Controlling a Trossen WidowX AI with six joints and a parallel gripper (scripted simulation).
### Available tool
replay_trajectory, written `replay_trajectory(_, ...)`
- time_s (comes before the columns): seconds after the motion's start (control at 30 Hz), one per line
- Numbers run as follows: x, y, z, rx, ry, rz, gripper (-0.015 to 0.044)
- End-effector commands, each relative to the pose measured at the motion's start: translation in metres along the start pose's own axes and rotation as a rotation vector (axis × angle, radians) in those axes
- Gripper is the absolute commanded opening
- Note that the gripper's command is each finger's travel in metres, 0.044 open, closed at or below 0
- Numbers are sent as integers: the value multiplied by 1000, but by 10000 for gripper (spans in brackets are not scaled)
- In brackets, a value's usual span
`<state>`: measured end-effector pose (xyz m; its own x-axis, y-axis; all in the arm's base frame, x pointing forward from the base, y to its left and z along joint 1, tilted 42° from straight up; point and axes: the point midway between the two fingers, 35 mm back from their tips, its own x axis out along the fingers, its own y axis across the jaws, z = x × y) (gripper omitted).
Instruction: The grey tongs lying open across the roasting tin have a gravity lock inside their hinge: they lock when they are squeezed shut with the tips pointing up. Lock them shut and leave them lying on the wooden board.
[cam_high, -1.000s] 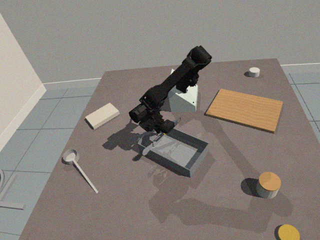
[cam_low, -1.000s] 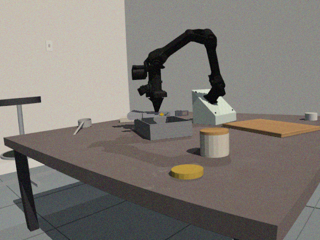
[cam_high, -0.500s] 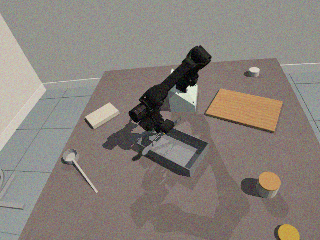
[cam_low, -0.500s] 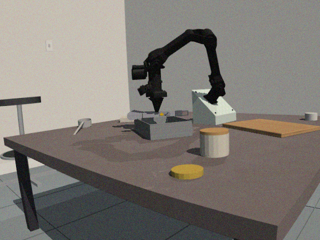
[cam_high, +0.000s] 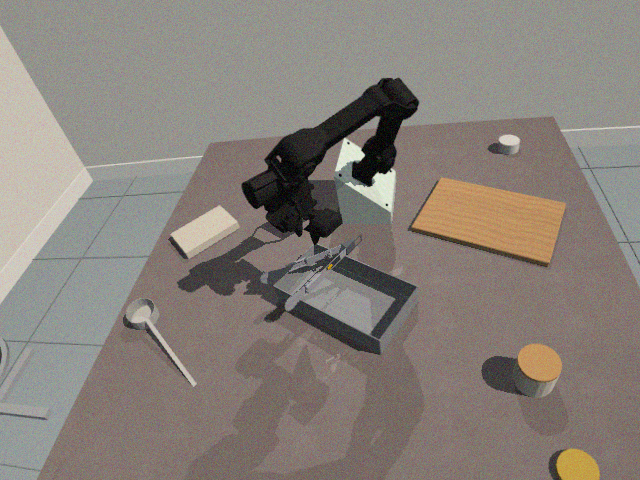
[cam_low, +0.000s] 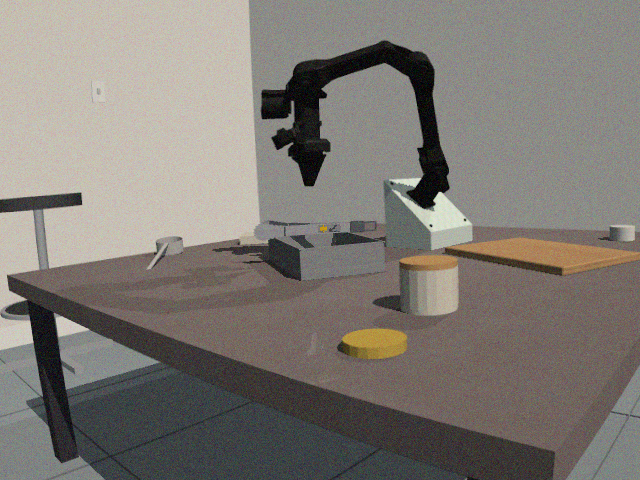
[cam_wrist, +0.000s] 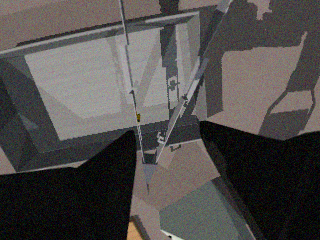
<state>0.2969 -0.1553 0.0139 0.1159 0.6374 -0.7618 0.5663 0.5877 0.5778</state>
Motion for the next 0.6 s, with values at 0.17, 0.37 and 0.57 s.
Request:
replay_trajectory(0.17,3,0,-1,14,4,0,440)
replay_trajectory(0.37,37,3,-11,233,22,-5,440)
replay_trajectory(0.57,38,2,-12,245,23,-5,440)
